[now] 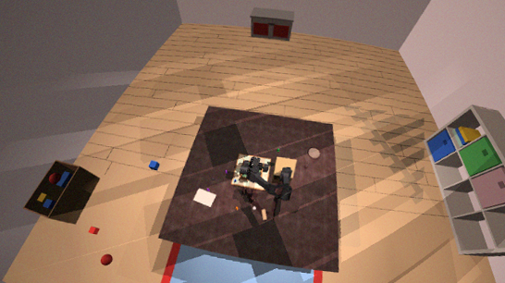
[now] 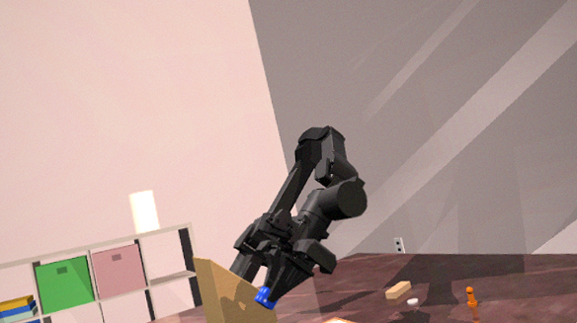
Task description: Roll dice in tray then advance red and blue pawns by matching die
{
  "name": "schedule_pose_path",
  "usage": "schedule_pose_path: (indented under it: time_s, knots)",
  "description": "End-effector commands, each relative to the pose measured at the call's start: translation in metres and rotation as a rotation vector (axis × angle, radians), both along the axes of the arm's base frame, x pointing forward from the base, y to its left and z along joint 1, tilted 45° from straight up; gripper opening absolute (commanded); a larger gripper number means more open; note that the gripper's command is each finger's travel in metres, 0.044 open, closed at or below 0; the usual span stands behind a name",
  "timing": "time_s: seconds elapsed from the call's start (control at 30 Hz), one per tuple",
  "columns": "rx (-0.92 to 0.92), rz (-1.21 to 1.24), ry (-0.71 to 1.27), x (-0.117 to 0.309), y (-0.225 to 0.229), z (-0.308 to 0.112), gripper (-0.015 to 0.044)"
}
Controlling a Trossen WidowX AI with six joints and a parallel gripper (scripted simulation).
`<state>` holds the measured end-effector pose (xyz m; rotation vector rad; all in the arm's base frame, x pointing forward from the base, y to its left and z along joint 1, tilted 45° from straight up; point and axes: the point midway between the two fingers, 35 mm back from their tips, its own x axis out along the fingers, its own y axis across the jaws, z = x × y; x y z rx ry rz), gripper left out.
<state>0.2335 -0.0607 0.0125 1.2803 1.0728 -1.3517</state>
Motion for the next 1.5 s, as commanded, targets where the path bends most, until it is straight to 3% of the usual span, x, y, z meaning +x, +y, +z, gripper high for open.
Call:
schedule_pose_path:
  time_s: [0.0, 0.07, 0.37, 0.63, 0.8, 1.0, 1.13, 1.23, 1.43, 1.47]
  knots:
    - [0.000, 0.000, 0.000, 0.000, 0.000, 0.000, 0.0000]
    - [0.000, 0.000, 0.000, 0.000, 0.000, 0.000, 0.0000]
    - [0.000, 0.000, 0.000, 0.000, -0.002, 0.002, 0.0236]
    - [0.007, 0.006, 0.004, -0.005, -0.028, 0.027, 0.0440]
    - [0.384, 0.044, 0.031, -0.010, -0.018, -0.002, 0.0440]
    - [0.818, 0.002, -0.150, -0.004, -0.017, -0.018, 0.0440]
    - [0.764, 0.000, -0.098, -0.009, -0.016, -0.020, 0.0440]
    - [0.764, 0.117, -0.140, -0.006, -0.021, -0.027, 0.0361]
    - [0.736, 0.610, -0.323, 0.002, -0.040, -0.061, 0.0204]
    - [0.727, 0.691, -0.355, 0.003, -0.042, -0.067, 0.0200]
